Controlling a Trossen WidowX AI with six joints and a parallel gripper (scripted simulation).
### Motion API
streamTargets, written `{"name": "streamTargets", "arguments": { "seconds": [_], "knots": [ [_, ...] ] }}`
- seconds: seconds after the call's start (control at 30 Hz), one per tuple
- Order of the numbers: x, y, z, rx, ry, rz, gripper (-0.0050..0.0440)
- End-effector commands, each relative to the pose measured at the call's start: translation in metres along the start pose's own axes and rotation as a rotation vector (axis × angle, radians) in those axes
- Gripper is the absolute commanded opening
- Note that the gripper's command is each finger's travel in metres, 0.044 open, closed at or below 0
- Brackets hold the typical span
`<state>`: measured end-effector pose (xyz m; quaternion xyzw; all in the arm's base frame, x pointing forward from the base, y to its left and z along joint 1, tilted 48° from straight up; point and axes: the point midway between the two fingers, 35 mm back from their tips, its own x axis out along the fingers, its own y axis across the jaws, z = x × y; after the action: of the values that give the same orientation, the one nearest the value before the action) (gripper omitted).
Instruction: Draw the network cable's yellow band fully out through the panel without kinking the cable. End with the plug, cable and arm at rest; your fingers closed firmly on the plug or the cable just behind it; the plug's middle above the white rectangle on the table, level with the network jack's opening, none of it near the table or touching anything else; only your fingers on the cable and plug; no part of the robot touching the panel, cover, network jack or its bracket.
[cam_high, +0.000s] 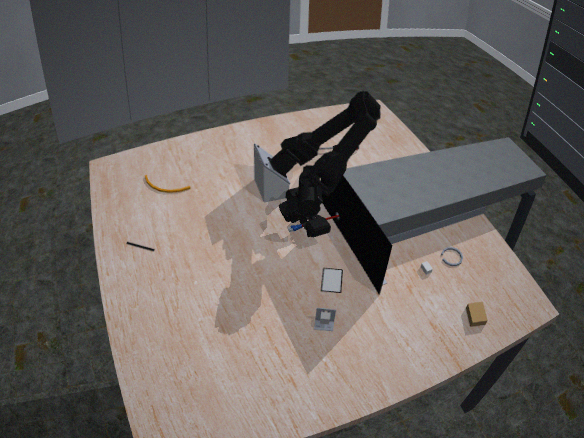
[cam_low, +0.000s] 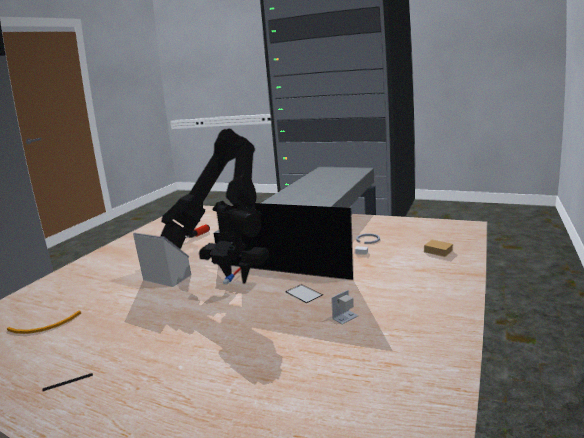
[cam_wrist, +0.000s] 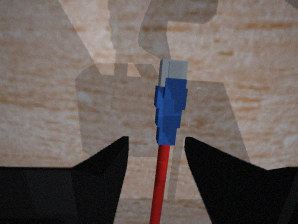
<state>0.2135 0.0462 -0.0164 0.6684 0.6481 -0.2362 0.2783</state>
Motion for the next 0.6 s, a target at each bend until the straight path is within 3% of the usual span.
{"name": "streamTargets", "arguments": {
  "seconds": [0.0, 0.57],
  "knots": [
    [-0.0019, 0.0038, -0.0009, -0.011, -0.003, 0.012, 0.0104],
    [-0.0019, 0.0038, -0.0009, -0.011, -0.003, 0.012, 0.0]
  ]
}}
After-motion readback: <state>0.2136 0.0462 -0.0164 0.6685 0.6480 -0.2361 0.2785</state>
